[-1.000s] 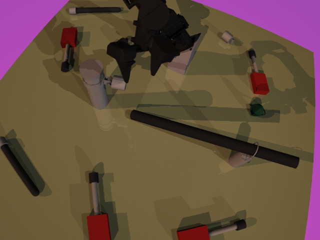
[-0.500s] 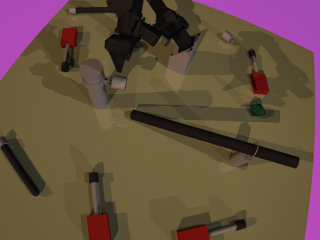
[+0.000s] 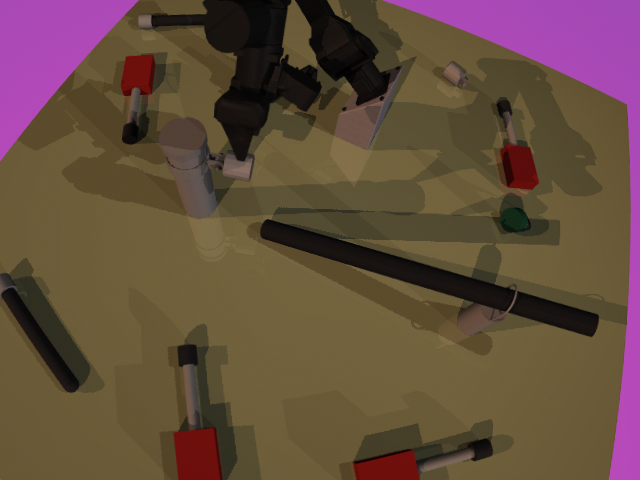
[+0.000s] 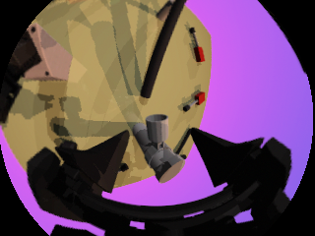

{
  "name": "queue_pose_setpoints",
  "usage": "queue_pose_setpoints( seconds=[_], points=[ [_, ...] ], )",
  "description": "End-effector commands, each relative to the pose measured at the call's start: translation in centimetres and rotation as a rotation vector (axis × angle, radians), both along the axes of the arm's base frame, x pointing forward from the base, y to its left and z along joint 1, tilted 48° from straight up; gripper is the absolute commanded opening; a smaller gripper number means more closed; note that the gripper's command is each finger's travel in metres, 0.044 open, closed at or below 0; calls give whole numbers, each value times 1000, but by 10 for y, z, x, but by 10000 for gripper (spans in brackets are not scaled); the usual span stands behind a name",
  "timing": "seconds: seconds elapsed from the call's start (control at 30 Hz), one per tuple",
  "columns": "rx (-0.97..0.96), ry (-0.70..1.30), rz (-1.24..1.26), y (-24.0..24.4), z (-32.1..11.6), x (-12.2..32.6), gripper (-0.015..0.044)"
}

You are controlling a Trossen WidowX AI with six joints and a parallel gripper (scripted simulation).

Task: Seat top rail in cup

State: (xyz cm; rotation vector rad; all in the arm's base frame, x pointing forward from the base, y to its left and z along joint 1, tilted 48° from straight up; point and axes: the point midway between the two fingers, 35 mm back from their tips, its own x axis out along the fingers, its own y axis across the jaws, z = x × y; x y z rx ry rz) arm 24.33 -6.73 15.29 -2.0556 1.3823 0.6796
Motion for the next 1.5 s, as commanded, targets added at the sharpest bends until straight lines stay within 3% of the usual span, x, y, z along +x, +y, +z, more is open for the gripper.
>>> queue_pose_setpoints(
  seconds=[0.0, 1.33, 1.47],
  points=[
    [4, 0, 1, -3, -4, 1, 440],
    [-1, -4, 2, -44, -45, 22, 440],
    [-1, -4, 2, -45, -45, 22, 335]
  ],
)
